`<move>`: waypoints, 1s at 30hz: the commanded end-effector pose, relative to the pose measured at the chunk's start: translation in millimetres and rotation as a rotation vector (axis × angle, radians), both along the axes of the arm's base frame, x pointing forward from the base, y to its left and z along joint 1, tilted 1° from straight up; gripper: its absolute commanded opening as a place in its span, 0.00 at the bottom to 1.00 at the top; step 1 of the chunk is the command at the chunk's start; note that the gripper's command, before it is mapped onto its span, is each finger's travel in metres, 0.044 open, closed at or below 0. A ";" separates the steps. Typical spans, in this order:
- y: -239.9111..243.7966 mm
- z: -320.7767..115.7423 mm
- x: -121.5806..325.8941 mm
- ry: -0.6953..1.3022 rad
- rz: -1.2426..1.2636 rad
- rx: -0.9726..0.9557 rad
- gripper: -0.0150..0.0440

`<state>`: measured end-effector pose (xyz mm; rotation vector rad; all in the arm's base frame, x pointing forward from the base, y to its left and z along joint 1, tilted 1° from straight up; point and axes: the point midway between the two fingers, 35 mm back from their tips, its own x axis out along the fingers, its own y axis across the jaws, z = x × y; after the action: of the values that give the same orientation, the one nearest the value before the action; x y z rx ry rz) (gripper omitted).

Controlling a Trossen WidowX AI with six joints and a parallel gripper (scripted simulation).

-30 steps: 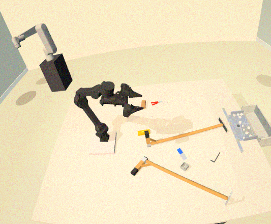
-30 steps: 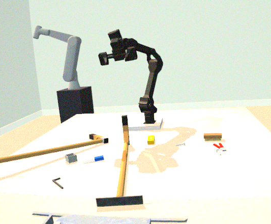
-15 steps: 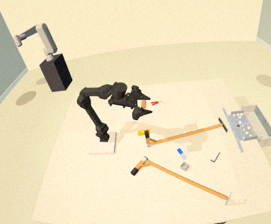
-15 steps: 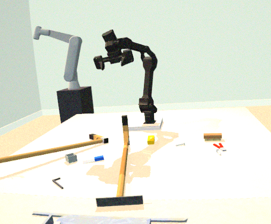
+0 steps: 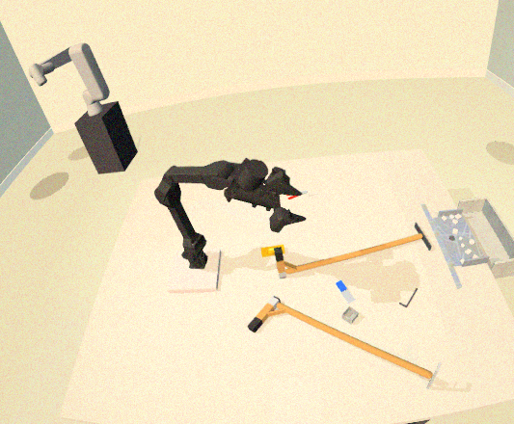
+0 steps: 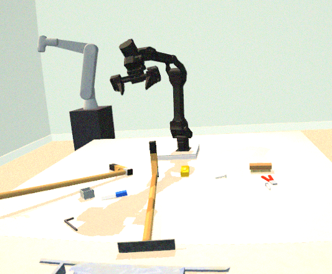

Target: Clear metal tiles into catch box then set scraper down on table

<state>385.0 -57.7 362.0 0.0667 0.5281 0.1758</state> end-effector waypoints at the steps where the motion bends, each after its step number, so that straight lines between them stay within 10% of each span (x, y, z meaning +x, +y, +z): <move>1: 1.2 -8.2 13.0 0.034 0.000 -0.003 1.00; 30: 27.1 -81.2 92.8 0.257 0.028 -0.061 1.00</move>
<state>469.3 -34.4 291.1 0.0292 0.7624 0.1811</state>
